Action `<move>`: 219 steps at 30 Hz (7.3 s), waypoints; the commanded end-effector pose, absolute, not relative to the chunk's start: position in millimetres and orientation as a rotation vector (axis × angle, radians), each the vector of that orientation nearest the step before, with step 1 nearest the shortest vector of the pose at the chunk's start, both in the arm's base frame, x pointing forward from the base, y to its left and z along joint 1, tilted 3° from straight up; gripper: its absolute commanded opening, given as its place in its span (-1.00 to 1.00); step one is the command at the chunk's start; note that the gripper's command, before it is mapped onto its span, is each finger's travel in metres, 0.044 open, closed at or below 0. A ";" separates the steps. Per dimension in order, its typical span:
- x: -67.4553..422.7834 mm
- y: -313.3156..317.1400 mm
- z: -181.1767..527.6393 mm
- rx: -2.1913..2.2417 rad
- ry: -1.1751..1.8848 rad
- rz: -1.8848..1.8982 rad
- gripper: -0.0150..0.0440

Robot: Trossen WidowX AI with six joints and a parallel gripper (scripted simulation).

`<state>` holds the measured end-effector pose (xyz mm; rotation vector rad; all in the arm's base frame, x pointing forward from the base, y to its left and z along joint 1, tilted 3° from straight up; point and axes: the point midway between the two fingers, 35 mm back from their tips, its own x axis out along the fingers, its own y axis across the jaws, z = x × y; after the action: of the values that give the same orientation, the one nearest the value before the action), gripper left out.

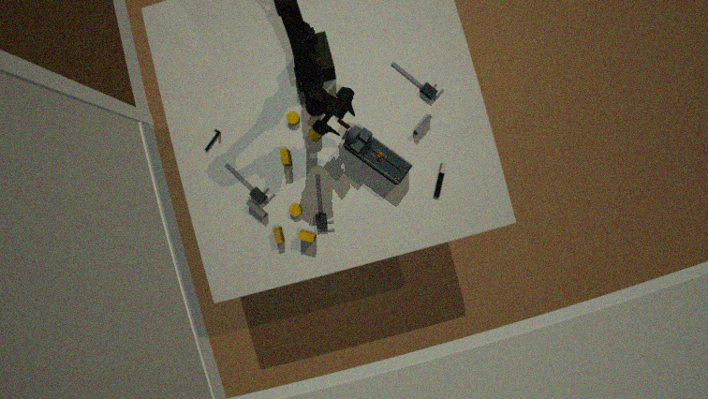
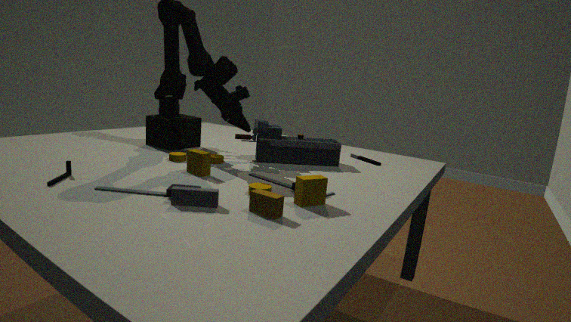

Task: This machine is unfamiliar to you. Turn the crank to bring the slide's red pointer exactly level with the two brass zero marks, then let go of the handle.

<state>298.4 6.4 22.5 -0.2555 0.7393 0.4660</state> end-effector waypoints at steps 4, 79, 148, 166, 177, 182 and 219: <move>298.1 6.8 9.7 -0.255 0.743 0.475 1.00; 291.4 12.9 -18.7 -0.255 0.744 0.476 -0.49; 290.1 14.9 5.5 -0.255 0.744 0.476 -0.49; 290.0 15.2 4.4 -0.256 0.747 0.475 -0.49; 290.0 15.2 4.4 -0.256 0.747 0.475 0.31; 290.0 15.2 4.4 -0.256 0.747 0.475 0.75; 287.1 21.6 128.8 -0.277 0.752 0.495 1.00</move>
<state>287.7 21.6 123.1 -0.2600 0.7468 0.4910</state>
